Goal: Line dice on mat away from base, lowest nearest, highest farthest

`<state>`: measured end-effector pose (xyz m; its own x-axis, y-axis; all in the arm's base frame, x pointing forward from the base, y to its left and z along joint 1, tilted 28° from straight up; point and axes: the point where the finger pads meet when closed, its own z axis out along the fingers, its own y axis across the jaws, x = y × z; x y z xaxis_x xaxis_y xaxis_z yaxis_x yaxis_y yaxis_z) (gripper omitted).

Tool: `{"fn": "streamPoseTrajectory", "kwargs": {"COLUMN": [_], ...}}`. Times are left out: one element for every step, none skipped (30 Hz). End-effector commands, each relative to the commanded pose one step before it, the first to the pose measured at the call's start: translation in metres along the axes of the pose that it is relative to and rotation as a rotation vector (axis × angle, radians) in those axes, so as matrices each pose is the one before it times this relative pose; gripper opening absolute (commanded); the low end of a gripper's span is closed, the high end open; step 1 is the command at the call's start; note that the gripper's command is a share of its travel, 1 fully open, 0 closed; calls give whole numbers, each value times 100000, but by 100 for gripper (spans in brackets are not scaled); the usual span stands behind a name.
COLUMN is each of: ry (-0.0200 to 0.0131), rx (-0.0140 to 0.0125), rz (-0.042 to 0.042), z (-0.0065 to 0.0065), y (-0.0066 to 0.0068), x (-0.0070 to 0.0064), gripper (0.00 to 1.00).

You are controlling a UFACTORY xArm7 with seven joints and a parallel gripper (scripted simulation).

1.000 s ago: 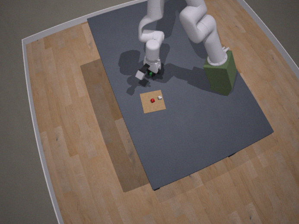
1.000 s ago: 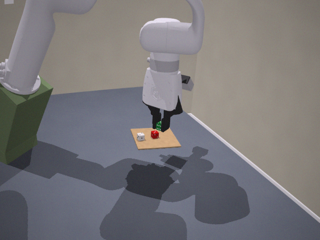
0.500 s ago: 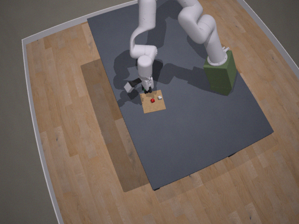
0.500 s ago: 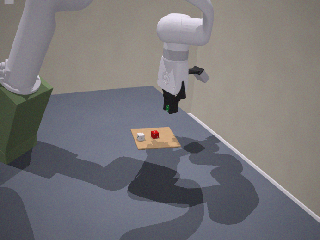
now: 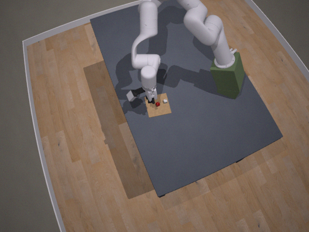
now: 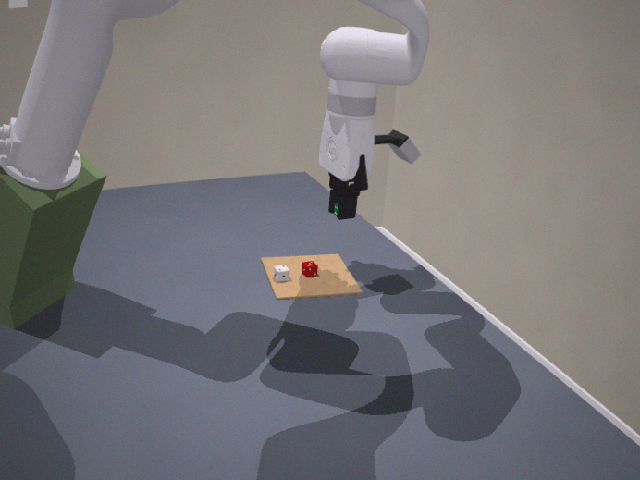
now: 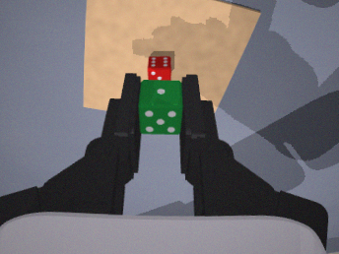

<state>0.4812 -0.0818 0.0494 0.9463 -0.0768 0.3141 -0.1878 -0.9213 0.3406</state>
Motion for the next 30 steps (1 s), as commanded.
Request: {"fn": "streamPoseTrajectory", "kwargs": {"ry": [359, 3, 5, 6, 7, 4, 0, 0, 0, 0, 0, 1, 0, 0, 0, 0, 0, 0, 0, 0, 0, 0, 0, 0, 0, 0, 0, -1, 1, 0], "rx": [11, 3, 5, 6, 6, 4, 0, 0, 0, 0, -1, 1, 0, -1, 0, 0, 0, 0, 0, 0, 0, 0, 0, 0, 0, 0, 0, -1, 1, 0], "rz": [-60, 1, 1, 1, -1, 1, 0, 0, 0, 0, -1, 1, 0, -1, 0, 0, 0, 0, 0, 0, 0, 0, 0, 0, 0, 0, 0, -1, 1, 0], "z": [-75, 50, 78, 109, 143, 182, 0, 0, 222, 262, 301, 340, 377, 413, 446, 475, 501, 518, 523, 522, 513, 497, 475, 0, 0, 447, 414, 376, 333, 288], "y": [-129, 0, 0, 0, -1, -1, 0, 0, -1, -1, -1, -1, -2, -2, -2, -2, -2, -2, -2, -2, -2, -2, -2, 0, 0, -2, -2, -2, -1, -1], "x": [158, 1, 1, 1, 0, 1, 0, 0, 1, 1, 1, 3, 2, 2, 2, 2, 3, 3, 3, 3, 3, 3, 2, 0, 0, 2, 2, 1, 3, 2], "gripper": [15, 15, 15, 15, 15, 15, 15, 15, 15, 15, 15, 15, 15, 15, 15, 15, 15, 15, 15, 15, 15, 15, 15, 15, 15, 15, 15, 15, 15, 15]}}
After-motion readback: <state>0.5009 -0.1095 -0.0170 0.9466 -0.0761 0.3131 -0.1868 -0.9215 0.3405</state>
